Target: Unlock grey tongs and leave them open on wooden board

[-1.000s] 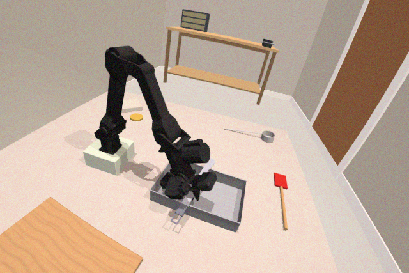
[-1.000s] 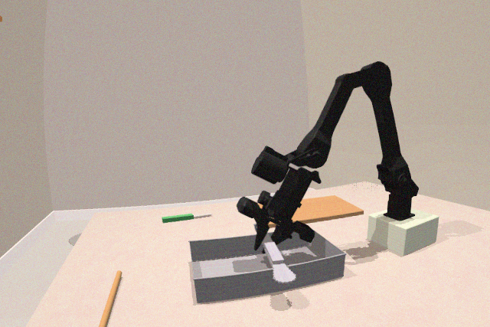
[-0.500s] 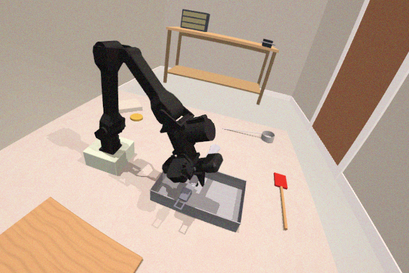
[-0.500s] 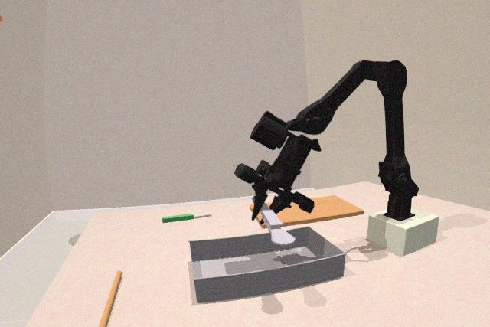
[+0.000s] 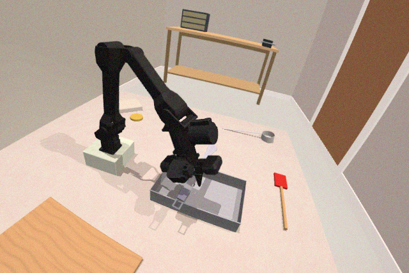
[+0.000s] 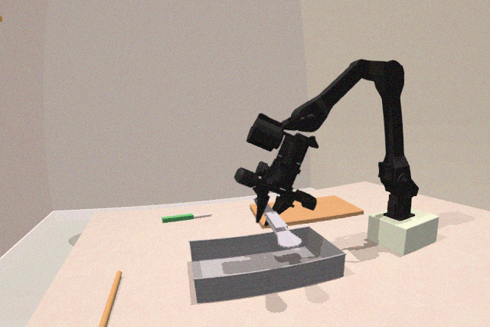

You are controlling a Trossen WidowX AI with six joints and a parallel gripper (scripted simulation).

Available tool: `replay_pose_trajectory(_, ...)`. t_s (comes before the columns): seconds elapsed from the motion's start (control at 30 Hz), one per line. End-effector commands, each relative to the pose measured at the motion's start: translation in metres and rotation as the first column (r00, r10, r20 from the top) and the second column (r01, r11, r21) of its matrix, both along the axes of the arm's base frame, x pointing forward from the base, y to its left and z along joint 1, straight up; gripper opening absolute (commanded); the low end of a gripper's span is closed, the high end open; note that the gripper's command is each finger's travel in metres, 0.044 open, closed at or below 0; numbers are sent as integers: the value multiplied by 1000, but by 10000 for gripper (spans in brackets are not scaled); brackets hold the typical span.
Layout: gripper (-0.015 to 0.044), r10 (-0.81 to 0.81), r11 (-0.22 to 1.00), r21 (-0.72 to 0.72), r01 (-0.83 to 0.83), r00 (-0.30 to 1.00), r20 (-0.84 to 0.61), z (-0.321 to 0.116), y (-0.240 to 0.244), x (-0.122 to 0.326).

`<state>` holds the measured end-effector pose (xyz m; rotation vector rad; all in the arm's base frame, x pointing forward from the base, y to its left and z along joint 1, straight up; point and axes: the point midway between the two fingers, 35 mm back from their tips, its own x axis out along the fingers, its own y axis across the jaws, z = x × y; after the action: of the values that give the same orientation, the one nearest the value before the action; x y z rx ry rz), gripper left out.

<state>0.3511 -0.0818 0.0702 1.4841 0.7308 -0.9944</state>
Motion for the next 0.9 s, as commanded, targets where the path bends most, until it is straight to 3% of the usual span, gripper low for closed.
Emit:
replay_pose_trajectory(0.0, -150, 22, 1000, -10, -22, 999, -35, 4, -2, 4)
replay_pose_trajectory(0.87, -150, 218, 976, 71, -207, 885, -411, 4, -4, -5)
